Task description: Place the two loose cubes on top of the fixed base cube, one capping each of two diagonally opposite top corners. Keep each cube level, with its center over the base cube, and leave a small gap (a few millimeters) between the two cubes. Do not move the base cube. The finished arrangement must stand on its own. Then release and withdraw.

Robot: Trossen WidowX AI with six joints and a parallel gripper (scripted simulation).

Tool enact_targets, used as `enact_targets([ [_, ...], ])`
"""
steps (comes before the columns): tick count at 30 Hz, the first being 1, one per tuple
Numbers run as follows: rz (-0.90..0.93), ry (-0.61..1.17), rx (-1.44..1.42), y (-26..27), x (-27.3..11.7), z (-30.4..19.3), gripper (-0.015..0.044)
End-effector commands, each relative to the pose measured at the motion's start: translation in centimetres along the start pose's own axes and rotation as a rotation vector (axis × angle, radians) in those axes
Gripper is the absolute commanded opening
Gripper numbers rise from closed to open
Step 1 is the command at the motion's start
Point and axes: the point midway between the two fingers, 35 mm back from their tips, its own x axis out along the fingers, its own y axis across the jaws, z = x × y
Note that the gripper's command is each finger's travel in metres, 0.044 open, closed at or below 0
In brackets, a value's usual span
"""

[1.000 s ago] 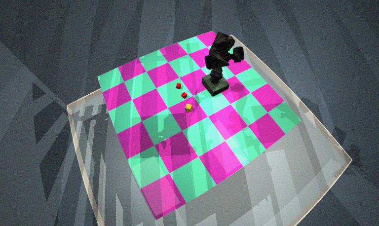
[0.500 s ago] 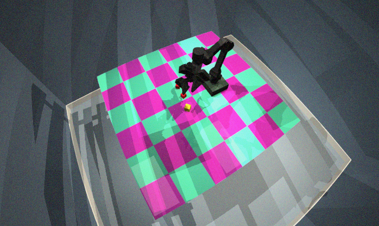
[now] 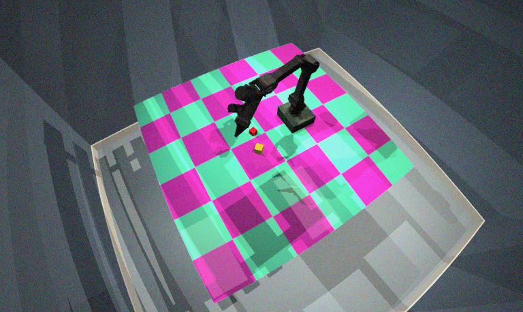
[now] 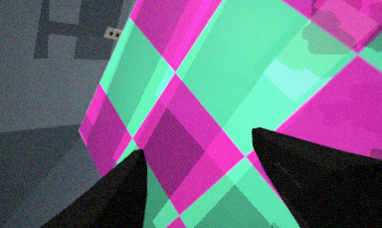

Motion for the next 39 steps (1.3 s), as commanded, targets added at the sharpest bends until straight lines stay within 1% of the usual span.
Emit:
enact_targets([
  [1,-0.271,0.036,0.185,-7.5,0.6,-0.1,0.0265],
  [8,-0.653,0.092,0.436,-16.8,-1.6,-1.7,0.0265],
  [10,-0.758,0.11,0.502,-19.0,-2.7,-2.5,0.0265],
  [12,-0.818,0.121,0.539,-20.1,-3.4,-2.9,0.0265],
  [23,-0.824,0.122,0.542,-20.3,-3.3,-3.0,0.0265],
  [30,-0.824,0.123,0.542,-24.0,0.4,-4.7,0.0265],
  [39,-0.824,0.123,0.543,-24.9,1.3,-5.1,0.0265],
])
